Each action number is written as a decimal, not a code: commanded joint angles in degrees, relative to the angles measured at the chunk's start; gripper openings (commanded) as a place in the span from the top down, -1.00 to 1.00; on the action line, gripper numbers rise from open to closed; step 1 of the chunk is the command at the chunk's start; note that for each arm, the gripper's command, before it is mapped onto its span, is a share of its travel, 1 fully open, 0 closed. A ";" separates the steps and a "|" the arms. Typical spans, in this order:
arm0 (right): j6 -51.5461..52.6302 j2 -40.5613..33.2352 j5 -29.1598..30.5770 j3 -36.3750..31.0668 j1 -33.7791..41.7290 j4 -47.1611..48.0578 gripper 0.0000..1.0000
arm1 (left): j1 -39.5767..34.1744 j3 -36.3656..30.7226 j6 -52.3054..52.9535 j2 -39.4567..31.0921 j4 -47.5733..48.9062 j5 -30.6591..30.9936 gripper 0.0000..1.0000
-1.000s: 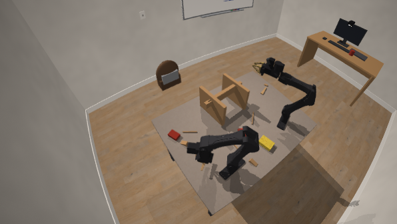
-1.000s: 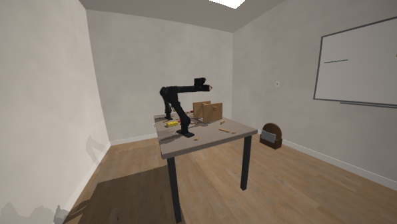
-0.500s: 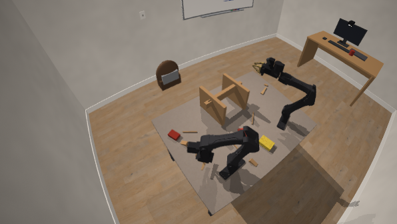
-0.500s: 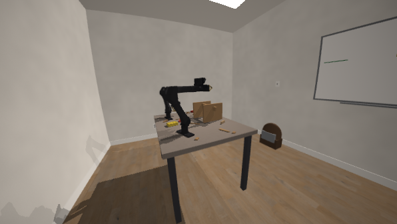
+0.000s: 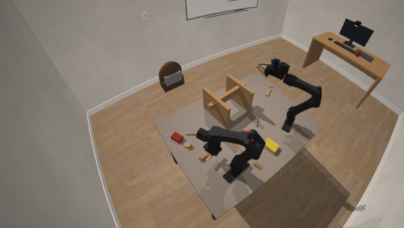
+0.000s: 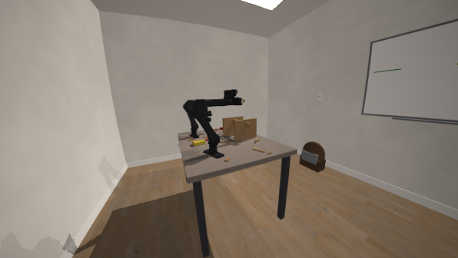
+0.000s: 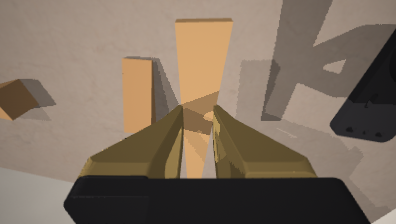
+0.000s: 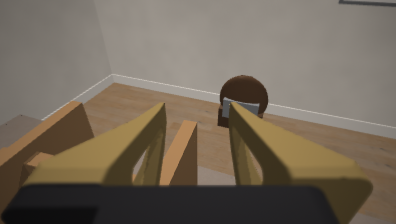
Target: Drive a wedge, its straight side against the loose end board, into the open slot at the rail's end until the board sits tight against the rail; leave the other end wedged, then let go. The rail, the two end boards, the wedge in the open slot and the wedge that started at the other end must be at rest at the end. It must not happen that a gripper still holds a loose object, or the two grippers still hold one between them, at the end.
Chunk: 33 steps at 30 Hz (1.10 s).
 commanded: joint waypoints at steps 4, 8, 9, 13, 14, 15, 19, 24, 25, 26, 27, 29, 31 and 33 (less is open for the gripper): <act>-0.40 -0.75 0.21 2.86 0.01 1.09 0.23 | -10.66 0.33 0.27 -0.38 -1.01 0.36 0.96; -0.40 -0.75 0.21 2.86 0.01 1.09 0.23 | -17.40 0.35 0.01 -0.32 -1.00 0.17 0.96; -0.40 -0.75 0.21 2.86 0.01 1.09 0.23 | -19.51 0.36 0.07 -0.30 -0.97 0.30 0.96; -0.40 -0.75 0.21 2.86 0.01 1.09 0.23 | -28.22 0.33 0.14 -0.32 -0.93 0.29 0.96; -0.40 -0.75 0.21 2.86 0.01 1.09 0.23 | -30.41 0.34 0.15 -0.32 -0.93 0.28 0.96; -0.40 -0.75 0.21 2.86 0.01 1.09 0.23 | -32.62 0.32 0.12 -0.34 -0.88 0.28 0.96; -0.40 -0.75 0.21 2.86 0.01 1.09 0.23 | -41.44 0.31 0.09 -0.37 -0.47 0.26 0.96; -0.40 -0.75 0.21 2.86 0.01 1.09 0.23 | -48.35 0.41 -0.35 -0.26 -0.42 -0.17 0.96; -0.40 -0.75 0.21 2.86 0.01 1.09 0.23 | -50.38 0.35 -0.19 -0.32 -0.45 0.00 0.96; -0.40 -0.75 0.21 2.86 0.01 1.09 0.23 | -52.53 0.38 -0.12 -0.33 0.10 0.20 0.96; -0.40 -0.75 0.21 2.86 0.01 1.09 0.23 | -53.60 -0.44 -1.78 1.36 2.46 0.21 0.96; -0.40 -0.75 0.21 2.86 0.01 1.09 0.23 | -51.23 -0.49 -10.11 1.52 8.74 5.27 0.96; -0.40 -0.75 0.21 2.86 0.01 1.09 0.23 | -51.74 -0.90 -15.02 1.54 11.59 8.79 0.96; -0.40 -0.75 0.21 2.86 0.01 1.09 0.23 | -52.03 -1.31 -19.61 2.23 15.13 11.07 0.96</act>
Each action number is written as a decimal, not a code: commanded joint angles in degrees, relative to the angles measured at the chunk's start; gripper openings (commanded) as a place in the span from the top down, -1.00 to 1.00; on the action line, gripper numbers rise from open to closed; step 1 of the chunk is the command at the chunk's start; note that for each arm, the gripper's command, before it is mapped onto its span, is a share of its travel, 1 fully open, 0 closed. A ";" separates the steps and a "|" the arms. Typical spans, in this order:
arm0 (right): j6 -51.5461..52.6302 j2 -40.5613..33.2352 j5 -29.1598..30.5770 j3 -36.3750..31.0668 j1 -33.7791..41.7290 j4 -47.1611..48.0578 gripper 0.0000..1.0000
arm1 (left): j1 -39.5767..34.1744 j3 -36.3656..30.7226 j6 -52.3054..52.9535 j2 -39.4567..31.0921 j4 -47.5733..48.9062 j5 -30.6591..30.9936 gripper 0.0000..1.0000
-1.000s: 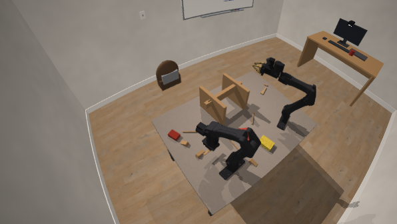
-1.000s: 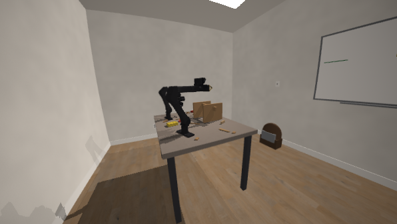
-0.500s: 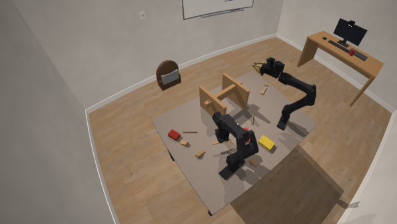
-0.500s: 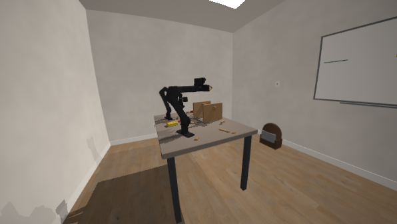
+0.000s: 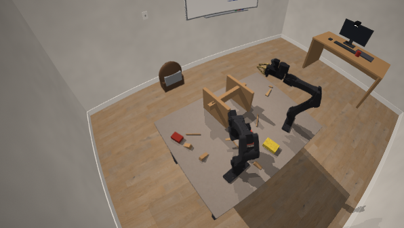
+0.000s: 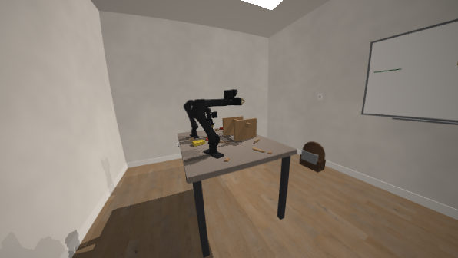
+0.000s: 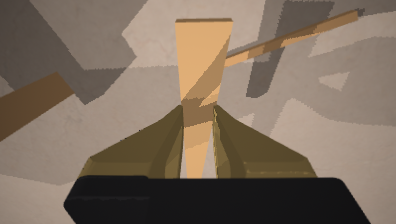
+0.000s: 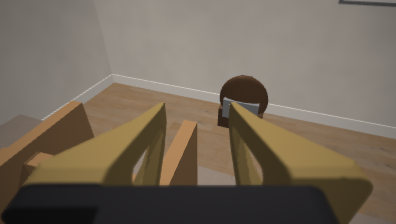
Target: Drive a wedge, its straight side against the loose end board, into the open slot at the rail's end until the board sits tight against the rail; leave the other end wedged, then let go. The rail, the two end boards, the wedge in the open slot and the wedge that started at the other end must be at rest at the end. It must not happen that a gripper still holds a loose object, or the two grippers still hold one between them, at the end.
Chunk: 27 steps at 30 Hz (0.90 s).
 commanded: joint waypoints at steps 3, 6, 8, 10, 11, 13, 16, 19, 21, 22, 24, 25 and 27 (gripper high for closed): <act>-0.40 -0.75 0.21 2.86 0.01 1.09 0.23 | -0.20 -1.25 -16.01 1.57 12.56 9.00 0.96; -0.40 -0.75 0.21 2.86 0.01 1.09 0.23 | -0.26 -1.27 -18.25 1.79 14.28 10.09 0.96; -0.40 -0.75 0.21 2.86 0.01 1.09 0.23 | -0.47 -2.67 -24.23 0.13 19.59 12.37 0.96; -0.40 -0.75 0.21 2.86 0.01 1.09 0.23 | -0.74 -3.39 -29.26 2.53 23.26 14.41 0.96; -0.40 -0.75 0.21 2.86 0.01 1.09 0.23 | -0.72 -3.63 -31.69 3.40 25.00 15.44 0.96; -0.40 -0.75 0.21 2.86 0.01 1.09 0.23 | -0.62 -3.98 -36.19 2.54 28.43 18.01 0.96; -0.40 -0.75 0.21 2.86 0.01 1.09 0.23 | -0.94 -4.88 -43.47 4.45 33.75 21.17 0.96; -0.40 -0.75 0.21 2.86 0.01 1.09 0.23 | -0.87 -5.42 -50.24 3.63 38.95 24.67 0.96; -0.40 -0.75 0.21 2.86 0.01 1.09 0.23 | -1.00 -5.97 -55.20 4.90 42.61 26.85 0.96; -0.40 -0.75 0.21 2.86 0.01 1.09 0.23 | -1.00 -5.97 -55.20 4.90 42.61 26.85 0.96; -0.40 -0.75 0.21 2.86 0.01 1.09 0.23 | -0.93 -7.44 -59.11 3.07 47.33 27.60 0.96; -0.40 -0.75 0.21 2.86 0.01 1.09 0.23 | -1.03 -7.60 -61.29 2.86 48.91 28.95 0.96; -0.40 -0.75 0.21 2.86 0.01 1.09 0.23 | -1.27 -7.94 -66.18 6.08 52.25 30.54 0.96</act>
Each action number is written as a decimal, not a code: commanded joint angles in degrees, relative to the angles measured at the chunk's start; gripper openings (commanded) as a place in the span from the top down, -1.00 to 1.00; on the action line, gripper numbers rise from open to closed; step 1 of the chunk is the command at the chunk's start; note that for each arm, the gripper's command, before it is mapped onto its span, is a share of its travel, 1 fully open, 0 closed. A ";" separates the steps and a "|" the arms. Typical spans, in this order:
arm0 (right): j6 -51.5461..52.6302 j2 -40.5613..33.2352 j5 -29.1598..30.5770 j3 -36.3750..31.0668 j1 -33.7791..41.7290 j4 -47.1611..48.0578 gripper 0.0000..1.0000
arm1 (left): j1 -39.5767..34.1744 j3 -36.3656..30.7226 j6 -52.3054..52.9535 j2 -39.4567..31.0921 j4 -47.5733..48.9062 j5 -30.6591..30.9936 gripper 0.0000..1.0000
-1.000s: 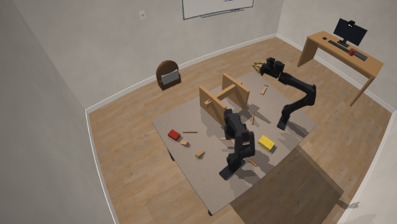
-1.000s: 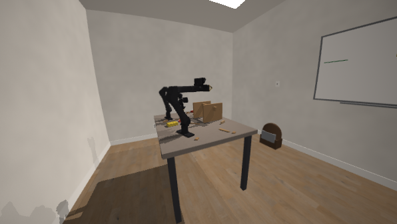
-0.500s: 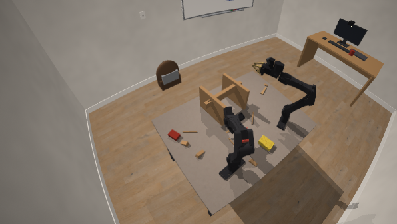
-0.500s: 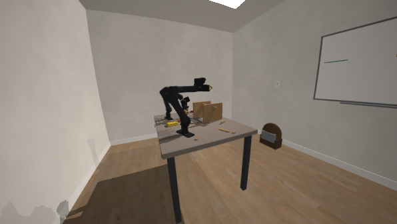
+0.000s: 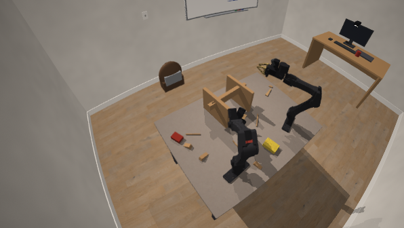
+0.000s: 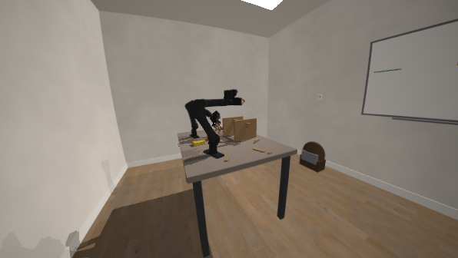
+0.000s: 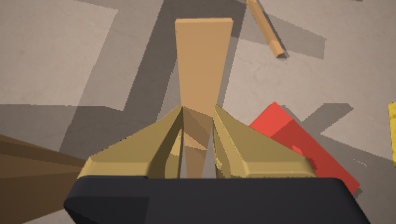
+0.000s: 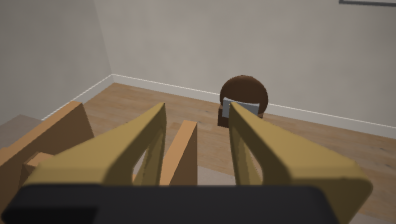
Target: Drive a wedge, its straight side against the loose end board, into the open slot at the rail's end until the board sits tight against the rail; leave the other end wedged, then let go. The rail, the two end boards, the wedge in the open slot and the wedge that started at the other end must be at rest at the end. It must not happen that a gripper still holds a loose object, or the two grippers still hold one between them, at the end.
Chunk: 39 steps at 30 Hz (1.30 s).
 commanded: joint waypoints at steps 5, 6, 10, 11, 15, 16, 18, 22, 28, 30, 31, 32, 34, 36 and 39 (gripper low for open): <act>-0.40 -0.75 0.21 2.86 0.01 1.09 0.23 | -0.55 -2.00 -21.00 1.76 16.95 10.32 0.96; -0.40 -0.75 0.21 2.86 0.01 1.09 0.23 | -0.48 -2.21 -23.38 1.99 18.75 11.41 0.96; -0.40 -0.75 0.21 2.86 0.01 1.09 0.23 | -0.49 -3.38 -32.46 2.45 25.95 15.52 0.96; -0.40 -0.75 0.21 2.86 0.01 1.09 0.23 | -0.51 -3.67 -34.78 2.51 27.70 16.64 0.96; -0.40 -0.75 0.21 2.86 0.01 1.09 0.23 | -0.66 -5.21 -41.05 3.03 34.00 18.11 0.96; -0.40 -0.75 0.21 2.86 0.01 1.09 0.23 | -0.66 -5.47 -43.26 3.02 35.60 19.21 0.96; -0.40 -0.75 0.21 2.86 0.01 1.09 0.23 | -0.57 -5.94 -47.65 3.22 38.70 21.51 0.96; -0.40 -0.75 0.21 2.86 0.01 1.09 0.23 | -0.50 -6.96 -56.21 3.47 44.65 25.94 0.96; -0.40 -0.75 0.21 2.86 0.01 1.09 0.23 | -0.66 -8.92 -67.17 3.83 53.58 30.63 0.96; -0.40 -0.75 0.21 2.86 0.01 1.09 0.23 | -0.66 -8.92 -67.17 3.83 53.58 30.63 0.96; -0.40 -0.75 0.21 2.86 0.01 1.09 0.23 | -0.45 -9.87 -70.91 4.42 58.15 31.04 0.96; -0.40 -0.75 0.21 2.86 0.01 1.09 0.23 | -0.68 -10.20 -72.34 4.57 59.35 31.62 0.96; -0.40 -0.75 0.21 2.86 0.01 1.09 0.23 | -0.13 -11.04 -74.43 5.66 62.61 31.68 0.96; -0.40 -0.75 0.21 2.86 0.01 1.09 0.23 | -0.04 -11.88 -75.22 6.78 65.58 30.50 0.96; -0.40 -0.75 0.21 2.86 0.01 1.09 0.23 | -0.10 -11.40 -74.32 8.00 67.17 29.24 0.96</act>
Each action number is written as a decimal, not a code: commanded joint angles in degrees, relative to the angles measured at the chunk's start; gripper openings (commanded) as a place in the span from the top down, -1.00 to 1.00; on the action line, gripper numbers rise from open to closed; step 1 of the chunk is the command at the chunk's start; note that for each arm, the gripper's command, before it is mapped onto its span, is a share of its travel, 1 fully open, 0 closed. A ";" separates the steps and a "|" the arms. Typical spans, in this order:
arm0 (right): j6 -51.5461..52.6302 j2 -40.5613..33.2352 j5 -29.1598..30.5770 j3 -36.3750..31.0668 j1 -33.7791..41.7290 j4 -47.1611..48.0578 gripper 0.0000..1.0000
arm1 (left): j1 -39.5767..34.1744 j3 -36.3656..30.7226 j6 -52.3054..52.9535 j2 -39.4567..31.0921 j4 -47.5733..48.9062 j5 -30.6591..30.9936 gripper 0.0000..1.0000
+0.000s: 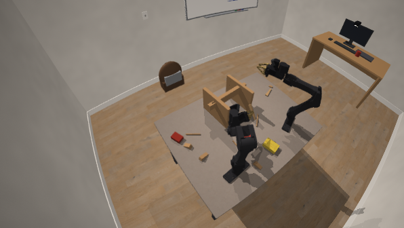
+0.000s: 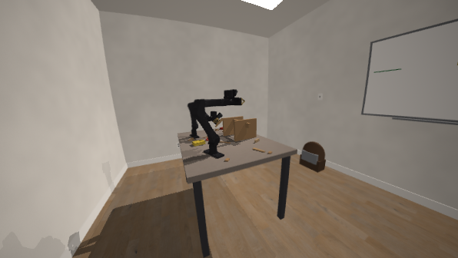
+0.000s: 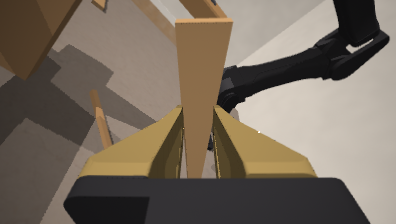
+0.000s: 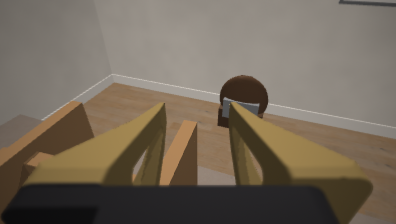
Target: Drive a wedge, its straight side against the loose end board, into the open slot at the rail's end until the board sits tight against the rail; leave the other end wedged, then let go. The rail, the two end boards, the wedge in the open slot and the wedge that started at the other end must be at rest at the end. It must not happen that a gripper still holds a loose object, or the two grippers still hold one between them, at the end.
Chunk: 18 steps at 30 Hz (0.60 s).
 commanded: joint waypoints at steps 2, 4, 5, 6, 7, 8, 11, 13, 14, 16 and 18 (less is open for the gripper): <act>-0.40 -0.75 0.21 2.86 0.01 1.09 0.23 | 0.50 2.16 -2.03 -0.31 7.46 -0.42 0.96; -0.40 -0.75 0.21 2.86 0.01 1.09 0.23 | 0.71 2.36 -1.88 -2.51 8.39 0.26 0.96; -0.40 -0.75 0.21 2.86 0.01 1.09 0.23 | 0.75 2.00 -2.02 -1.79 8.51 0.27 0.96; -0.40 -0.75 0.21 2.86 0.01 1.09 0.23 | 0.55 2.48 -2.16 -0.72 8.63 0.34 0.96; -0.40 -0.75 0.21 2.86 0.01 1.09 0.23 | 0.55 2.48 -2.16 -0.72 8.63 0.34 0.96; -0.40 -0.75 0.21 2.86 0.01 1.09 0.23 | 0.55 2.48 -2.16 -0.72 8.63 0.34 0.96; -0.40 -0.75 0.21 2.86 0.01 1.09 0.23 | 0.38 2.77 -2.16 -1.90 8.86 0.51 0.96; -0.40 -0.75 0.21 2.86 0.01 1.09 0.23 | 0.69 2.67 -1.22 -2.02 8.19 0.64 0.96; -0.40 -0.75 0.21 2.86 0.01 1.09 0.23 | 0.68 2.62 -1.23 -2.21 8.20 0.64 0.96; -0.40 -0.75 0.21 2.86 0.01 1.09 0.17 | 0.86 3.15 -1.12 -2.11 6.25 0.76 0.96; -0.40 -0.75 0.21 2.86 0.01 1.09 0.17 | 0.28 2.95 -0.94 -2.40 5.83 0.84 0.96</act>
